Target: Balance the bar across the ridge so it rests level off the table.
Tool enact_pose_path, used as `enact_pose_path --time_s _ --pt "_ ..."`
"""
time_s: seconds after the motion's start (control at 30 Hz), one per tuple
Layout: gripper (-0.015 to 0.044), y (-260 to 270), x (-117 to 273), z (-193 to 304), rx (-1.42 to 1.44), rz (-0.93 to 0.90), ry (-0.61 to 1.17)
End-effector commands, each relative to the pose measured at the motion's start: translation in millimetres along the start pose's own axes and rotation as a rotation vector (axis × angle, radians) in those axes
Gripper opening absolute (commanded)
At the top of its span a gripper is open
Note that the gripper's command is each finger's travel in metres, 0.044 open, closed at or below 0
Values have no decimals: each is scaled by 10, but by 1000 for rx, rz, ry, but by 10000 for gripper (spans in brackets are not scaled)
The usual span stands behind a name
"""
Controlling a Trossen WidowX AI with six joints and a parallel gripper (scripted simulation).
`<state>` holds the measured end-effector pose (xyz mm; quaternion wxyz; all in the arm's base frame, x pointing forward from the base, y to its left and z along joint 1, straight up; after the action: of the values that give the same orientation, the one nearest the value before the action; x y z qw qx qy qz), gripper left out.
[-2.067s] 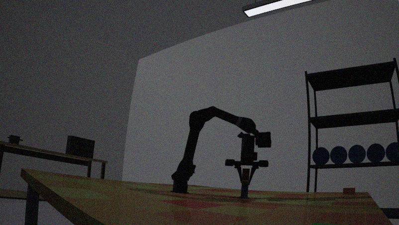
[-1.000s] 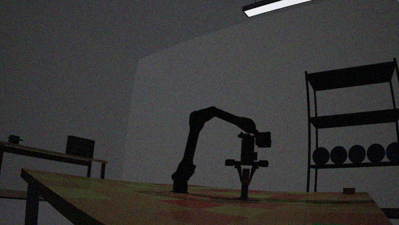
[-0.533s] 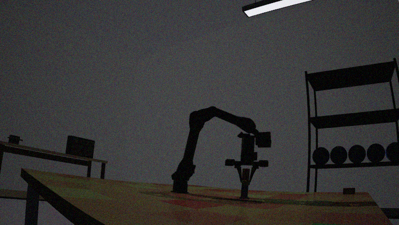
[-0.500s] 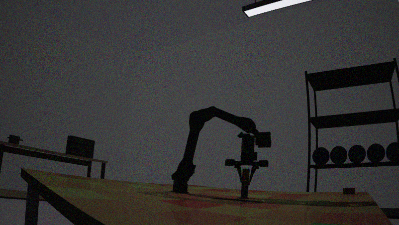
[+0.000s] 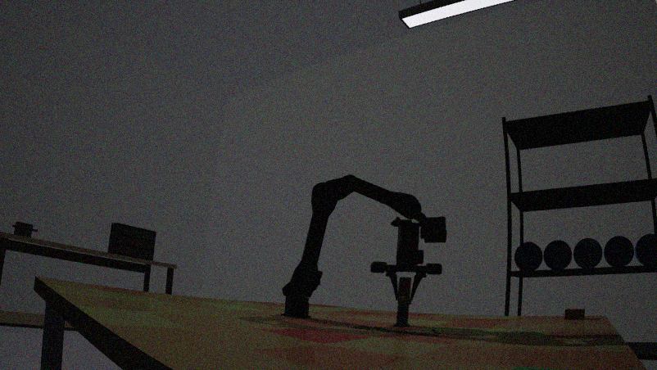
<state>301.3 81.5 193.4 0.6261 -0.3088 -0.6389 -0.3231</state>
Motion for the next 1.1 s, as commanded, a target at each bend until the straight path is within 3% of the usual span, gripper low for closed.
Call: enact_pose_path --time_s 0.0,0.73,1.07 --pt "171 0 0 0 0 0 0" --pt "185 0 0 0 0 0 0" --pt "440 0 0 0 0 0 0"
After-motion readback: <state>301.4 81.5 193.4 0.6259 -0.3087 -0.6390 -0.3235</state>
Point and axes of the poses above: the point midway between the two fingers, 35 mm back from their tips, its own x axis back along the fingers, its own y axis across the jaws, z = x × y, the point moved 8 cm from there along x, back along the fingers, and after that the axes turned 9 degrees about x, right-handed, at the moved point
